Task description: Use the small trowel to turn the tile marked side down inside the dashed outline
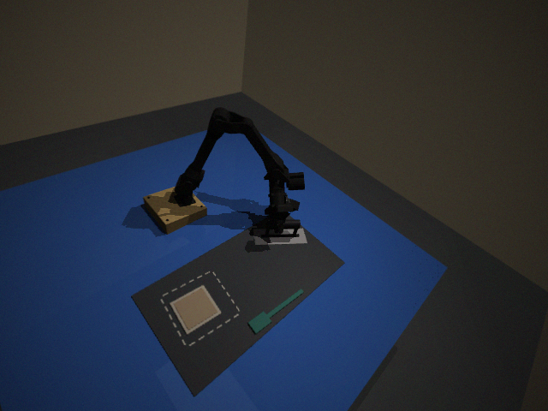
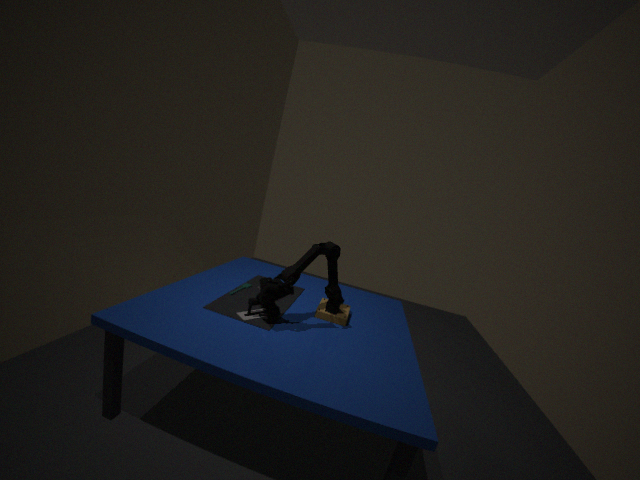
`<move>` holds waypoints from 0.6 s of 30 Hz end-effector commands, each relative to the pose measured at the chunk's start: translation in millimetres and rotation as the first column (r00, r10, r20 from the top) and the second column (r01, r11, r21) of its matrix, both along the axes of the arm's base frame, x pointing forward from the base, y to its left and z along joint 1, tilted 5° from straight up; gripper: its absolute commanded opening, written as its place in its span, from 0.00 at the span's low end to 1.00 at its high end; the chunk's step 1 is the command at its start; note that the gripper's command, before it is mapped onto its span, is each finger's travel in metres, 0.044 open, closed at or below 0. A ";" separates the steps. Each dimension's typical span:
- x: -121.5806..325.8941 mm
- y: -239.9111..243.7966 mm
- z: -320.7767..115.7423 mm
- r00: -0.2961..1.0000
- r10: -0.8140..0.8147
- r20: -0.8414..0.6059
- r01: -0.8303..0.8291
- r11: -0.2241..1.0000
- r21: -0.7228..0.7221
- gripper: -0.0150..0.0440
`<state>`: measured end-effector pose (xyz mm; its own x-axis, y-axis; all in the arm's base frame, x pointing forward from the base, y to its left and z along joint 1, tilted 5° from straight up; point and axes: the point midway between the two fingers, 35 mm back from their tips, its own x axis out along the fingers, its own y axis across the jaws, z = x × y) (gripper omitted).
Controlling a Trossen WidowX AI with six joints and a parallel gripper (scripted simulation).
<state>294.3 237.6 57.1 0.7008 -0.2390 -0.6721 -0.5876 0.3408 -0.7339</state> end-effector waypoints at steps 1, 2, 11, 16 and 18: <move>0.2 -0.2 -0.3 1.000 -0.001 0.003 0.001 1.000 -0.001 0.76; -0.4 0.1 0.3 1.000 -0.001 0.002 0.001 1.000 -0.001 0.76; -32.5 12.4 30.5 1.000 0.000 -0.004 0.000 1.000 0.002 0.76; -42.3 14.7 40.0 1.000 0.000 -0.004 0.000 1.000 0.002 0.76; -43.1 13.8 42.2 1.000 0.000 -0.004 0.000 1.000 0.002 0.76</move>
<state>255.2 252.9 94.2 0.6983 -0.2311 -0.6775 -0.5931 0.3431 -0.7283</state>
